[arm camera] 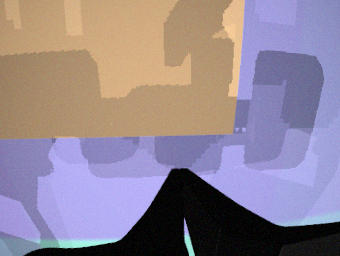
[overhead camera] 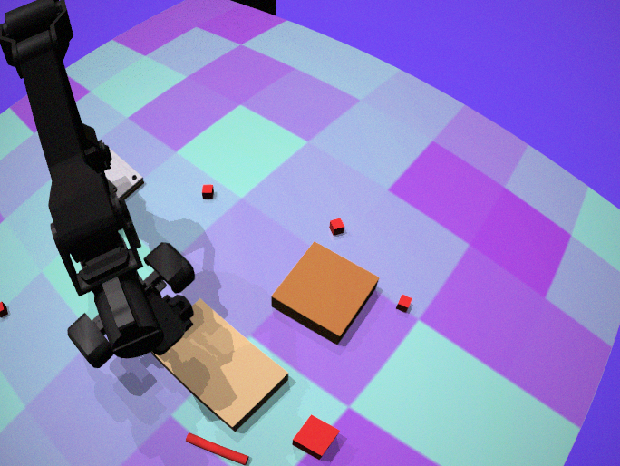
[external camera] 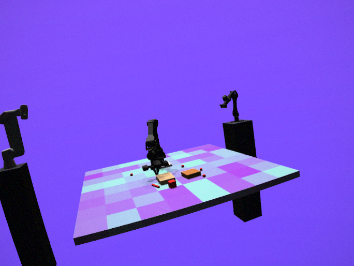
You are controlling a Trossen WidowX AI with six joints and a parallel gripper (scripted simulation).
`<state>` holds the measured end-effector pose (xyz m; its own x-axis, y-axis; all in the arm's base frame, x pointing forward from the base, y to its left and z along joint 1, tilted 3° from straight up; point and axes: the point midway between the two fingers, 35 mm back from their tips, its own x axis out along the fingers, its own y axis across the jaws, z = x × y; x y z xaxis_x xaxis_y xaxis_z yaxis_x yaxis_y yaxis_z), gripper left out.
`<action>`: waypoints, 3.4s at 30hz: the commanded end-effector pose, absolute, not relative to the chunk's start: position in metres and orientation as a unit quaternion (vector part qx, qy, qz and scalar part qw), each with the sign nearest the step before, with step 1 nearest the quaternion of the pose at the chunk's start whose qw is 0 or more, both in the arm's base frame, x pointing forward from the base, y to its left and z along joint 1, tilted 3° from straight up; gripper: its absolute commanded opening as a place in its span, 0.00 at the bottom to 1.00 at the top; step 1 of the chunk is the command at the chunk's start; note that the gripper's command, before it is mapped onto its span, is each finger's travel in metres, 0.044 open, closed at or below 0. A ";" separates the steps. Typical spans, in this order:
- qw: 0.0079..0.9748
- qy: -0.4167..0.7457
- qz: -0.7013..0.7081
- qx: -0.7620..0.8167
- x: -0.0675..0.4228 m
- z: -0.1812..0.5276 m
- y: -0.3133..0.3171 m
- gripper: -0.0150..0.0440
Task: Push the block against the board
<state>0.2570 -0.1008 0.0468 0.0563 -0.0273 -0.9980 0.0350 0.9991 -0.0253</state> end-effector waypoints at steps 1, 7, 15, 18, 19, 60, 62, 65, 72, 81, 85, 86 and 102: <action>0.733 0.680 -0.021 0.000 0.261 0.045 -0.102 0.25; 0.733 0.680 -0.021 0.000 0.265 0.046 -0.102 0.25; 0.733 0.680 -0.021 0.000 0.273 0.048 -0.103 0.25; 0.733 0.680 -0.021 0.000 0.276 0.048 -0.103 0.25; 0.733 0.680 -0.021 0.000 0.277 0.048 -0.103 0.25; 0.735 0.678 -0.021 0.000 0.319 0.054 -0.105 0.25; 0.735 0.678 -0.021 0.000 0.321 0.054 -0.105 0.25; 0.735 0.678 -0.021 0.000 0.324 0.054 -0.105 0.25; 0.735 0.678 -0.021 0.000 0.317 0.053 -0.105 0.25; 0.734 0.679 -0.021 -0.001 0.302 0.052 -0.106 0.25; 0.734 0.679 -0.021 -0.001 0.296 0.051 -0.106 0.25; 0.734 0.679 -0.021 -0.001 0.294 0.050 -0.106 0.25; 0.733 0.680 -0.022 -0.001 0.277 0.090 -0.105 0.25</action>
<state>0.2740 -0.1037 0.0578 0.0453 -0.0245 -0.9987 0.0304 0.9993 -0.0231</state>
